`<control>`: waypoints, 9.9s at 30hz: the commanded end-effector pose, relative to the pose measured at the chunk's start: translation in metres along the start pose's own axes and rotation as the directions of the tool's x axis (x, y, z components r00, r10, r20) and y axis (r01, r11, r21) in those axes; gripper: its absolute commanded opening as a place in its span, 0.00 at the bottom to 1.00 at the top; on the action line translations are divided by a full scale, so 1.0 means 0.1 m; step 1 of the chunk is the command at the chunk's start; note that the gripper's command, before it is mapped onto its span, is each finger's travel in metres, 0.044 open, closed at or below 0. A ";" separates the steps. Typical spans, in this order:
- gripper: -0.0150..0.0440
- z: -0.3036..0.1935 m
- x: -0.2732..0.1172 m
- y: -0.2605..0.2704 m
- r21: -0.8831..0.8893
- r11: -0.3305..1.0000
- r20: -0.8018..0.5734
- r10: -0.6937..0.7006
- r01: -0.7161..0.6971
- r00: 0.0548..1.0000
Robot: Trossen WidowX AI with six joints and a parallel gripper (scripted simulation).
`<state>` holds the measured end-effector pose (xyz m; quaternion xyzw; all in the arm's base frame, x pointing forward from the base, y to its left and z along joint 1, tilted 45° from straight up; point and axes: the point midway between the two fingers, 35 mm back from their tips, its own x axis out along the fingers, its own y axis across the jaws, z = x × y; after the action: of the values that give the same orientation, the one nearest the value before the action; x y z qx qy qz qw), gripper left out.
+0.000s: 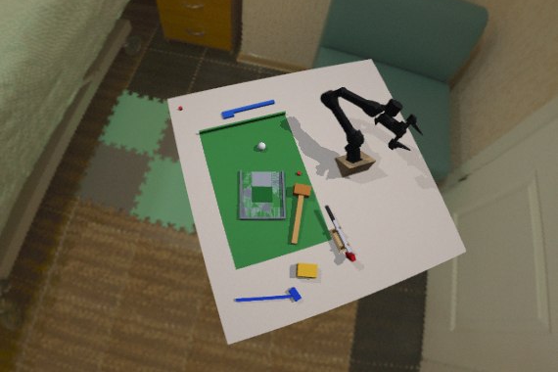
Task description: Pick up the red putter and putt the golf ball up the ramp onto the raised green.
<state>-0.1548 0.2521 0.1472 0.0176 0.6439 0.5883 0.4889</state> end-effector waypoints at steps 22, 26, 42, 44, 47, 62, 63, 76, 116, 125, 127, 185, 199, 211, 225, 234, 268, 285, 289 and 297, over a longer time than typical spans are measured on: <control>1.00 1.99 -0.67 -3.40 -0.421 0.515 -0.222 -0.857 0.747 0.466; 1.00 1.87 -0.90 -3.90 -0.509 0.527 -0.363 -0.848 0.680 0.386; 1.00 1.46 -1.14 -4.58 -0.587 0.616 -0.552 -0.779 0.524 0.297; 1.00 1.39 -1.13 -4.65 -0.587 0.616 -0.552 -0.779 0.525 0.297; 1.00 1.38 -1.13 -4.66 -0.587 0.616 -0.552 -0.779 0.525 0.297; 1.00 1.20 -1.11 -4.85 -0.587 0.616 -0.553 -0.779 0.525 0.296; 1.00 1.19 -1.11 -4.86 -0.587 0.616 -0.553 -0.779 0.525 0.296; 1.00 1.06 -1.09 -5.00 -0.587 0.616 -0.553 -0.779 0.525 0.295; 0.25 1.67 -1.16 -4.40 -0.582 0.616 -0.548 -0.780 0.531 0.303; 0.25 1.72 -1.27 -4.30 -0.565 0.608 -0.554 -0.780 0.558 0.290; 0.25 1.73 -1.42 -4.27 -0.532 0.593 -0.551 -0.784 0.604 0.286; 0.25 -0.24 -4.45 -2.44 0.572 -0.473 -0.672 -0.738 0.670 0.053; 0.25 -0.45 -4.46 -2.53 0.598 -0.523 -0.688 -0.723 0.607 0.055; 0.25 -0.63 -4.45 -2.70 0.609 -0.543 -0.696 -0.716 0.579 0.061; 0.25 -0.79 -4.43 -2.86 0.608 -0.545 -0.697 -0.715 0.578 0.059; 0.25 -0.77 -4.43 -2.85 0.606 -0.545 -0.703 -0.708 0.579 0.068; 0.25 -0.15 -3.79 -3.45 0.611 -0.541 -0.695 -0.717 0.578 0.063; 0.25 0.27 -3.83 -3.03 0.612 -0.540 -0.694 -0.717 0.579 0.066; 0.25 0.21 -3.83 -3.08 0.612 -0.537 -0.693 -0.718 0.581 0.066; 0.25 0.21 -3.83 -3.08 0.612 -0.537 -0.693 -0.718 0.581 0.066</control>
<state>0.2280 -0.0564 0.1449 -0.1213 0.6144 -0.4112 0.6624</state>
